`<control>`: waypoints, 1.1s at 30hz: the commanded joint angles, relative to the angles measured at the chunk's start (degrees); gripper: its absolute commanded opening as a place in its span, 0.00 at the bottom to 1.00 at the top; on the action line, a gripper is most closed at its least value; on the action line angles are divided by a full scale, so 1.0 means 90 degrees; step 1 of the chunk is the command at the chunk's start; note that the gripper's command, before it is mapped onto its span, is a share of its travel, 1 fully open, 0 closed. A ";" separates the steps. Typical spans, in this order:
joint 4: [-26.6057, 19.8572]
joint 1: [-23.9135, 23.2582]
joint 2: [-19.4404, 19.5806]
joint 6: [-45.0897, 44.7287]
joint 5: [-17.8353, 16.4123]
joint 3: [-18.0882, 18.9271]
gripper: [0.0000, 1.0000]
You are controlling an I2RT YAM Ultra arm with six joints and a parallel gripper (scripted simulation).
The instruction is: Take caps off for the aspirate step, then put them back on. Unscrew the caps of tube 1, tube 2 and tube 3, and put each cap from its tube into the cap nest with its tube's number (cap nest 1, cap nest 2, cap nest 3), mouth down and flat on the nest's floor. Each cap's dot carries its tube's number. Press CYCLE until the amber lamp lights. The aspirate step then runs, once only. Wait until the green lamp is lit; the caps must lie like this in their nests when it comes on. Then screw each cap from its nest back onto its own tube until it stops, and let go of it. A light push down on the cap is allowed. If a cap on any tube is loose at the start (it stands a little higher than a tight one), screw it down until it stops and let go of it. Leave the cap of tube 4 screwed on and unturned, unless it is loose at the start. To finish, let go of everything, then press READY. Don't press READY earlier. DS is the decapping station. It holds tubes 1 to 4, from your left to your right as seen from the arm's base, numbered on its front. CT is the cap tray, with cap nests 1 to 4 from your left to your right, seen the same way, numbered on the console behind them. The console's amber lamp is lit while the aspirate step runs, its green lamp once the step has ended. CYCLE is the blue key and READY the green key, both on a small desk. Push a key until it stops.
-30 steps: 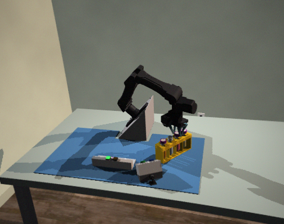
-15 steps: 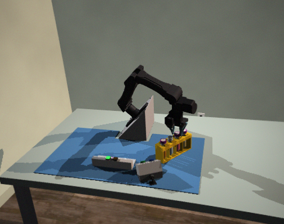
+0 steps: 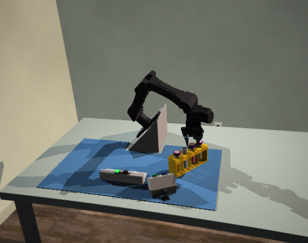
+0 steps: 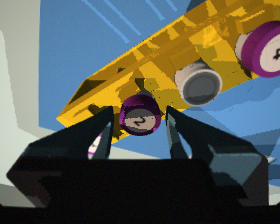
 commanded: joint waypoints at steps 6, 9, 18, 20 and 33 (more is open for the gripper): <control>0.0003 0.0029 -0.0083 -0.2977 0.0008 0.0032 0.49; 0.0003 0.0029 -0.0083 -0.4038 0.0008 0.0032 0.49; 0.0002 0.0028 -0.0082 -0.6691 0.0007 0.0033 0.49; 0.0002 0.0027 -0.0081 -0.7222 0.0008 0.0035 0.49; -0.0005 0.0026 -0.0076 -1.0636 0.0008 0.0047 0.49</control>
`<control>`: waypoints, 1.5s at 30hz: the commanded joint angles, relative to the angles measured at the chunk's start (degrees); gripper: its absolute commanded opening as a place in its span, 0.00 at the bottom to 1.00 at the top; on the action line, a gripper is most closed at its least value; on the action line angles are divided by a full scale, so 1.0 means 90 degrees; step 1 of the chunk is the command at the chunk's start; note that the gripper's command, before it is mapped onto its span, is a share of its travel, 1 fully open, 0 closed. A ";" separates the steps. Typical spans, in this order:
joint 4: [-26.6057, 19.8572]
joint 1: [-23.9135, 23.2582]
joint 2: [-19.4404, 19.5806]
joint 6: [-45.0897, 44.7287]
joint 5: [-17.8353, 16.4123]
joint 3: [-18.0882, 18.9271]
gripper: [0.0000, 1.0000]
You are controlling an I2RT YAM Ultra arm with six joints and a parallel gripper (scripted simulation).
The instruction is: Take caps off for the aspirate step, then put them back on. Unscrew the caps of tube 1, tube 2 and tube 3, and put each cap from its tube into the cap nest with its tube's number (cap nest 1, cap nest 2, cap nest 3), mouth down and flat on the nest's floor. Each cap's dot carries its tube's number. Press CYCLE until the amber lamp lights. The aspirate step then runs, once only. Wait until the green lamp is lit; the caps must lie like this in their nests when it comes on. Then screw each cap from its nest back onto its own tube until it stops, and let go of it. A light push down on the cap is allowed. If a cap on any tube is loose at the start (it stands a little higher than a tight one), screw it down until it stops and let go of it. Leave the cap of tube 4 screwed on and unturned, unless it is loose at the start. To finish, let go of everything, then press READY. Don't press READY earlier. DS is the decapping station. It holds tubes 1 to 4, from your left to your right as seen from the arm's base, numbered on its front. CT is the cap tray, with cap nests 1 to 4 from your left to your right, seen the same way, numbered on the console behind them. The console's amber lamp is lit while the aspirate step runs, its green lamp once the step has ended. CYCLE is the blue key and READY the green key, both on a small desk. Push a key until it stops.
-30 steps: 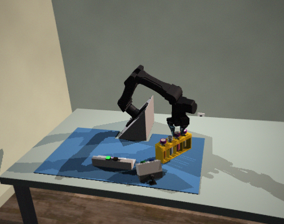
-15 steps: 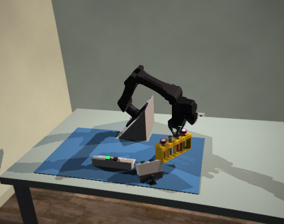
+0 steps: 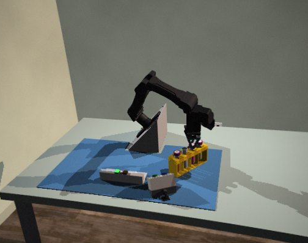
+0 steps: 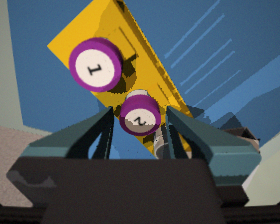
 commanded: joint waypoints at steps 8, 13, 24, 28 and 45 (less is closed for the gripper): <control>-0.0002 0.0025 -0.0072 -0.0920 -0.0001 0.0055 0.49; 0.0000 0.0026 -0.0073 -0.0919 -0.0001 0.0052 0.00; -0.0001 0.0025 -0.0072 -0.0602 -0.0001 0.0054 0.00; 0.0004 0.0023 -0.0072 0.0670 0.0000 0.0051 0.00; 0.0016 0.0020 -0.0069 0.5443 0.0004 0.0042 0.00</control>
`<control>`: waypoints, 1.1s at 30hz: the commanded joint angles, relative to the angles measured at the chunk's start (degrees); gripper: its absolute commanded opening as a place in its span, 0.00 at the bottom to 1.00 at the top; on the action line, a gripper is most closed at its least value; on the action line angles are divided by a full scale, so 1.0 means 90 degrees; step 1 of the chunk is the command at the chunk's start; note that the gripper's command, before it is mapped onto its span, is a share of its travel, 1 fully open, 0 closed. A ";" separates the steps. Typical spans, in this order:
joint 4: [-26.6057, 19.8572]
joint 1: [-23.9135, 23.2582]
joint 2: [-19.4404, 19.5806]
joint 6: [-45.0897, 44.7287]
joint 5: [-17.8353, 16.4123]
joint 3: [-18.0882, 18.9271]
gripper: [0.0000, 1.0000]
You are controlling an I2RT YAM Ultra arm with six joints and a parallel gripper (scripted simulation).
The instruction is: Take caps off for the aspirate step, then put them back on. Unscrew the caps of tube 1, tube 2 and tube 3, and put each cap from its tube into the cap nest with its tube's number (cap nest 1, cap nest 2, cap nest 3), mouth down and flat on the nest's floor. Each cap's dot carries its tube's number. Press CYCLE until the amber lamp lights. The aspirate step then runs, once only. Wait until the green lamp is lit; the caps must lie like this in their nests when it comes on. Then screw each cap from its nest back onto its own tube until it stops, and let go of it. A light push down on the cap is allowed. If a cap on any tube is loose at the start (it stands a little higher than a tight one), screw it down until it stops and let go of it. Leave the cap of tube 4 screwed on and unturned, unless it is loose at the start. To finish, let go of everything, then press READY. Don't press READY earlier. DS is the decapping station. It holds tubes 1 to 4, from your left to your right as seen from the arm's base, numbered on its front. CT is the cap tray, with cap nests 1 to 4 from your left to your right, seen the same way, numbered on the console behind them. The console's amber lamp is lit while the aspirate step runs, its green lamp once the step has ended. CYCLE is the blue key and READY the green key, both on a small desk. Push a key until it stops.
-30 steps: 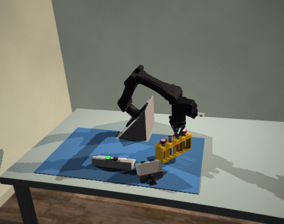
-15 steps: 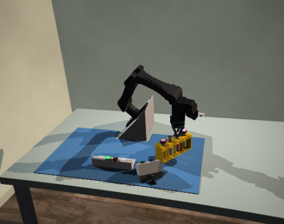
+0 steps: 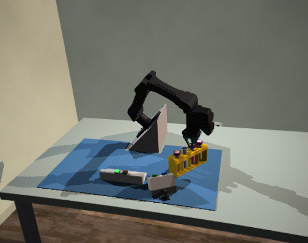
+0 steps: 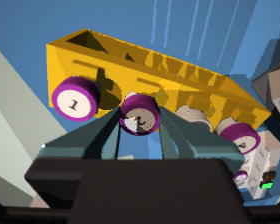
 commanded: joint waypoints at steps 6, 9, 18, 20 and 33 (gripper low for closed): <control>0.0021 0.0026 -0.0069 0.3104 0.0008 0.0036 0.00; 0.0024 0.0026 -0.0068 0.4058 0.0008 0.0034 0.00; 0.0029 0.0024 -0.0068 0.5954 0.0010 0.0029 0.00; 0.0029 0.0024 -0.0067 0.5954 0.0010 0.0029 0.00; 0.0028 0.0024 -0.0067 0.5954 0.0010 0.0031 0.49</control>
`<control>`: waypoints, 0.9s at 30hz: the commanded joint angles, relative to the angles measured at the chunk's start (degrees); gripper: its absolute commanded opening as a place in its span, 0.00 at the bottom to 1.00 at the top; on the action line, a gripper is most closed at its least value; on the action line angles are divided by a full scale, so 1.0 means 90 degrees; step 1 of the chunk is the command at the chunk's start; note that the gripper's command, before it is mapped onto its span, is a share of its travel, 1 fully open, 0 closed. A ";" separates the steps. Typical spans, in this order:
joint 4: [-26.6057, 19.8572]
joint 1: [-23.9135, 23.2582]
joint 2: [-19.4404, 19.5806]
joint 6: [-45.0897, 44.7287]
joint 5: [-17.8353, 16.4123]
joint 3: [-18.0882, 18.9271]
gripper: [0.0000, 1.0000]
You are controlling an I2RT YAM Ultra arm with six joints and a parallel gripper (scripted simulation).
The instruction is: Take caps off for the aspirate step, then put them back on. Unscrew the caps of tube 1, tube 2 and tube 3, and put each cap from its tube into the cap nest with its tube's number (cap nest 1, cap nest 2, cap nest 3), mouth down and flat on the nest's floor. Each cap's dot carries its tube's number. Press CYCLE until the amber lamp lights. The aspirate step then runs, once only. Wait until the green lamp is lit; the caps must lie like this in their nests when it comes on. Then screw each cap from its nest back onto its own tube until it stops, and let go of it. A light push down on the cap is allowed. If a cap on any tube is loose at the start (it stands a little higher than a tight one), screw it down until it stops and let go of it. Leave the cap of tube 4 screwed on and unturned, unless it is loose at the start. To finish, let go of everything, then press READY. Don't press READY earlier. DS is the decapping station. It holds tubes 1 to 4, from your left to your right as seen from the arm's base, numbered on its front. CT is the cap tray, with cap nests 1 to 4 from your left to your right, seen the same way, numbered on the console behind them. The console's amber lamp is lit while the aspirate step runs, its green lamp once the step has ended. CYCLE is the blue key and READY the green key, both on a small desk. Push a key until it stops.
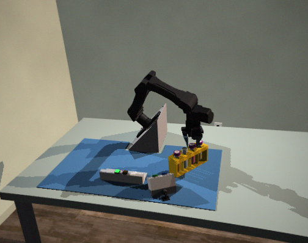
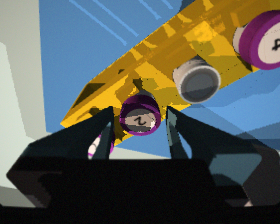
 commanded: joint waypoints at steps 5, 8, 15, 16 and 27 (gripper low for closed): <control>0.0008 0.0029 -0.0064 0.0041 0.0024 0.0029 0.49; -0.0202 0.0088 -0.0095 0.0089 -0.0015 0.0189 0.49; -0.0561 0.0183 -0.0131 0.0165 -0.0079 0.0482 0.49; -0.0634 0.0201 -0.0136 0.0180 -0.0092 0.0544 0.49; -0.1105 0.0314 -0.0147 0.0270 -0.0168 0.0970 0.49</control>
